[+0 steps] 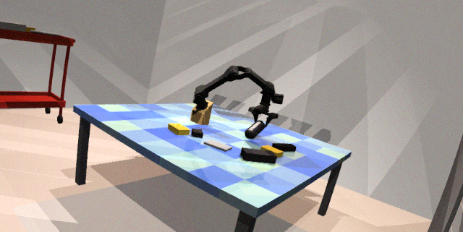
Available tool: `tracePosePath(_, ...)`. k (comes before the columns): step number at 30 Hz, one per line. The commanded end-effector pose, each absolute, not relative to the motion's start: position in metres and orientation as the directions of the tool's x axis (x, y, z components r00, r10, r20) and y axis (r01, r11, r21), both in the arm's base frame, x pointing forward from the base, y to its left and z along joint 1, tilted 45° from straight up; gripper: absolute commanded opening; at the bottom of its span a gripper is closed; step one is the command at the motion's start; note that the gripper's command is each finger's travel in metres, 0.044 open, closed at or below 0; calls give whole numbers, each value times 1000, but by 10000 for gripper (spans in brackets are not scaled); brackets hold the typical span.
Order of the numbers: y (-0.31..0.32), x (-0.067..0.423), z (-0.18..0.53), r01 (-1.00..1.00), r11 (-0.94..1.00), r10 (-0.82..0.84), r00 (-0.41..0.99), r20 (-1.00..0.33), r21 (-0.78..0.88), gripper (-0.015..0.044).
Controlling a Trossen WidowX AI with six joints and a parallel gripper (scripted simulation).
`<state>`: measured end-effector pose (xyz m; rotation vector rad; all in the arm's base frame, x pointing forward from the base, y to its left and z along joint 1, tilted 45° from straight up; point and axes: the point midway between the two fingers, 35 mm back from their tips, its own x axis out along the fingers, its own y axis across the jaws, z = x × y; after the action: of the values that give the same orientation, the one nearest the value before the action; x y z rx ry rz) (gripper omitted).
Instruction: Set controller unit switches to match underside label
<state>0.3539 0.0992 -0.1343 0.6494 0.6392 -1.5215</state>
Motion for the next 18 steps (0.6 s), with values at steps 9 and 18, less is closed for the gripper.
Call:
tracePosePath(9, 91, 354, -145, 998, -52, -690, -50, -722, -19, 338)
tracePosePath(18, 88, 353, -152, 998, -52, -690, -50, -722, -19, 338)
